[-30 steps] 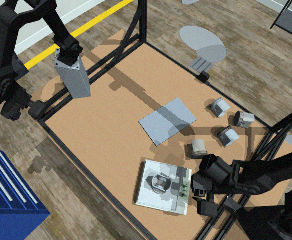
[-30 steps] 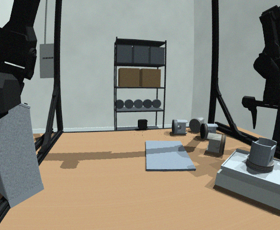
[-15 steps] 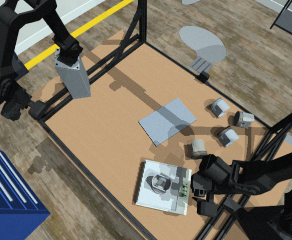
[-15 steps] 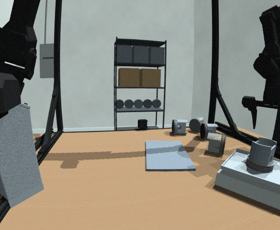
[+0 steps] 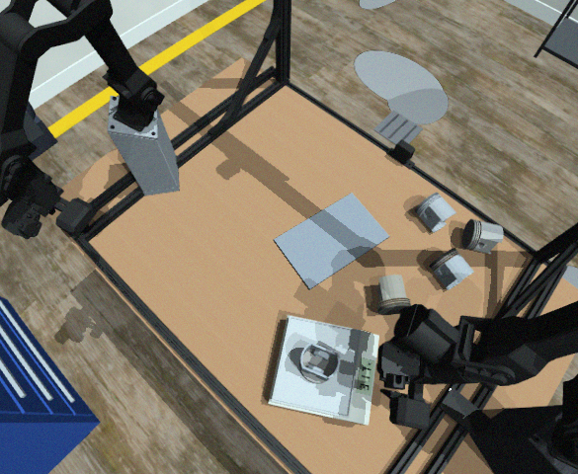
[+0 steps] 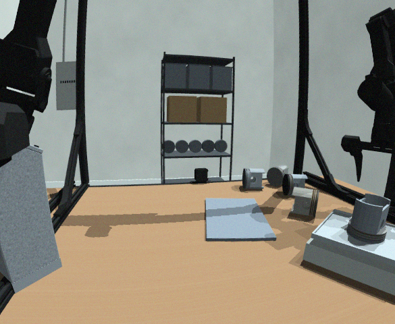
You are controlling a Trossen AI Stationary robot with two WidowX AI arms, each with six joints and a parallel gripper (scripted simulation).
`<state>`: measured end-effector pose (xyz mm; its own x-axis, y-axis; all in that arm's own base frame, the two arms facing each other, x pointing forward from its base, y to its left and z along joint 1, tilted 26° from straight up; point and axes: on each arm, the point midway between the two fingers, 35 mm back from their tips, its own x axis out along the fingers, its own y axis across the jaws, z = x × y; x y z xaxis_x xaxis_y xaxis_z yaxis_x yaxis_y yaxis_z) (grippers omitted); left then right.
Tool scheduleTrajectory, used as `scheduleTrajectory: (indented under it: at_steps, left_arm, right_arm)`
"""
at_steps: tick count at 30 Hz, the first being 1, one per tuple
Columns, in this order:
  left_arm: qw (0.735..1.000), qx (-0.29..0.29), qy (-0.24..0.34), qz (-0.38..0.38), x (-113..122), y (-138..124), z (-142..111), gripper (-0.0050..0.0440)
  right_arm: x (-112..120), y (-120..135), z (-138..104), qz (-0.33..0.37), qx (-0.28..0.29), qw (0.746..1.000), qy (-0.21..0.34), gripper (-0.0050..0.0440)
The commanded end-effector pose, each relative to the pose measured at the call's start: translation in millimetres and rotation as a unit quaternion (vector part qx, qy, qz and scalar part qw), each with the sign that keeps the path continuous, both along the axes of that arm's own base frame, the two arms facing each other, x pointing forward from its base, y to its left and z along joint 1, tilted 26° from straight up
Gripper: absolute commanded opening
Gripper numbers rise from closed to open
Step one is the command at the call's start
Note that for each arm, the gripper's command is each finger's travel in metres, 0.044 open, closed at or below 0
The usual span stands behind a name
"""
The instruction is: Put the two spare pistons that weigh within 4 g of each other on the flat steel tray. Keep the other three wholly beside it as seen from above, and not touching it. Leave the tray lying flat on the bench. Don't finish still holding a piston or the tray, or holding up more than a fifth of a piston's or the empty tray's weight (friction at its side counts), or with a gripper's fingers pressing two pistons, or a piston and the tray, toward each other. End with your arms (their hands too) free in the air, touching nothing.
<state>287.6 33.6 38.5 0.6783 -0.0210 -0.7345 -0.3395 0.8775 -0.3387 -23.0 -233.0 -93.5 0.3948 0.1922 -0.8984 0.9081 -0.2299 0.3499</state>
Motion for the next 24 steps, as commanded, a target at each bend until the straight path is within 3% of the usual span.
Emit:
scheduleTrajectory:
  at_steps: [1, 9, 17, 24]
  left_arm:
    - [1.000, 0.000, 0.000, -0.002, 0, 0, 0, 0.0378]
    - [0.996, 0.007, 0.073, -0.058, -6, 29, 17, 0.0378]
    - [0.985, -0.007, 0.128, -0.114, -15, 40, 33, 0.0378]
    - [0.979, -0.013, 0.151, -0.138, 17, 50, 45, 0.0378]
  right_arm:
    - [0, 0, 0, 0.000, 0.000, 1.000, -0.001, 0.0440]
    - [0, 0, 0, 0.000, 0.000, 1.000, -0.001, 0.0440]
    - [0, 0, 0, 0.000, 0.000, 1.000, -0.001, 0.0440]
    - [0, 0, 0, 0.000, 0.000, 1.000, -0.001, 0.0440]
